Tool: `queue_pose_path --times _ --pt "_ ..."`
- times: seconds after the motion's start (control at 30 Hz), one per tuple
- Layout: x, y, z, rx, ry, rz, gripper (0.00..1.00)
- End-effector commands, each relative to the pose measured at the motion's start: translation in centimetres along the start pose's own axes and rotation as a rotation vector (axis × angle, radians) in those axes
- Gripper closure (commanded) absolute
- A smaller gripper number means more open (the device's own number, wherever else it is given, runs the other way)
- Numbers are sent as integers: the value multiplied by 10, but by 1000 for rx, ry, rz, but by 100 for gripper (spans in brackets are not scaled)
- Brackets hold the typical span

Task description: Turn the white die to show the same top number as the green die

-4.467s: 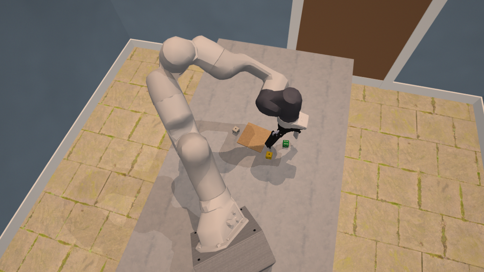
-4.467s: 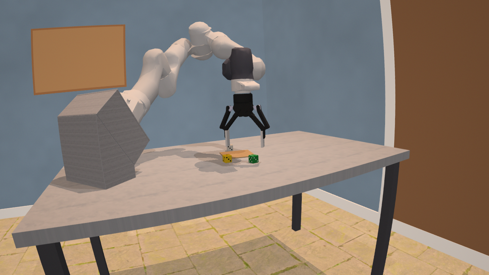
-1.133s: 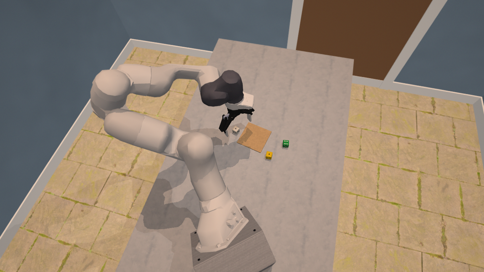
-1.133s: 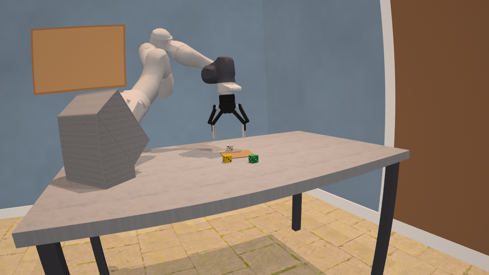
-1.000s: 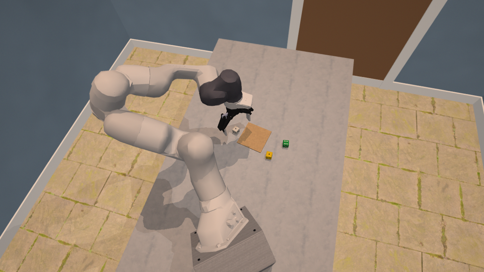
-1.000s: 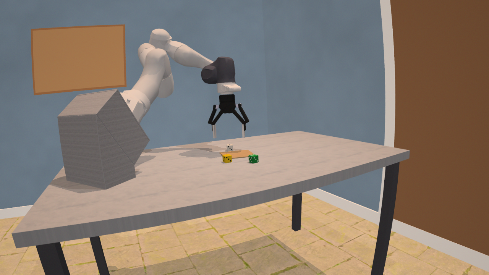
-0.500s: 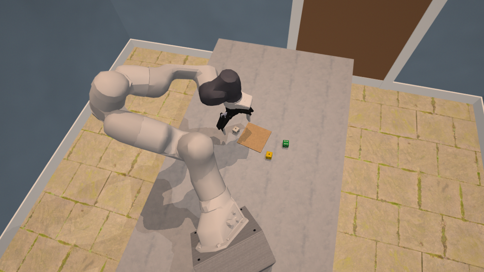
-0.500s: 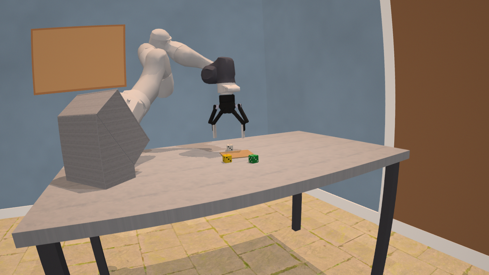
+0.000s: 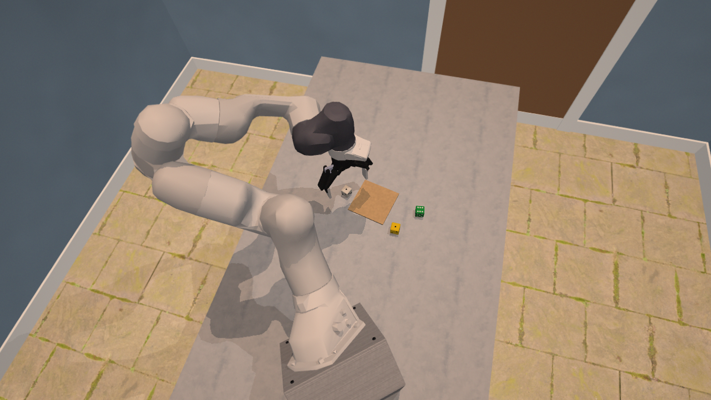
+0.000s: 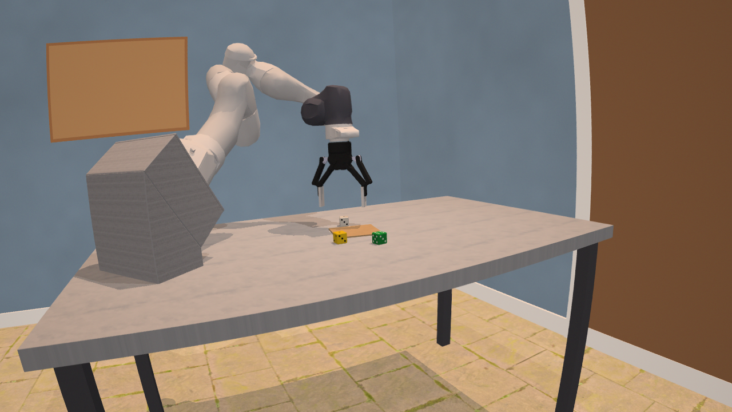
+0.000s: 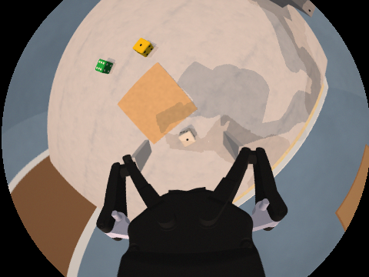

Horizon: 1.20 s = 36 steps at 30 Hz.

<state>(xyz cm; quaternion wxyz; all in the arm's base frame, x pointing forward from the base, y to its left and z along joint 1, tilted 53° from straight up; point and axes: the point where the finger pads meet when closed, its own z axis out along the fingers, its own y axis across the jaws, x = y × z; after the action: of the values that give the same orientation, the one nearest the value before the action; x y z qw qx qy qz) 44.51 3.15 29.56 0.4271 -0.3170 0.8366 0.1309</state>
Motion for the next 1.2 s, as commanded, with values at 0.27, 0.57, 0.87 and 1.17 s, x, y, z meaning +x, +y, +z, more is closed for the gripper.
queue_pose_path --times 0.27,0.57,0.87,1.17 --pt "-3 1 0 -3 -3 6 0" --pt "-3 1 -8 -3 -4 6 0" --pt "-2 1 -61 -3 -3 6 0" --pt "-2 1 -85 -3 -3 6 0"
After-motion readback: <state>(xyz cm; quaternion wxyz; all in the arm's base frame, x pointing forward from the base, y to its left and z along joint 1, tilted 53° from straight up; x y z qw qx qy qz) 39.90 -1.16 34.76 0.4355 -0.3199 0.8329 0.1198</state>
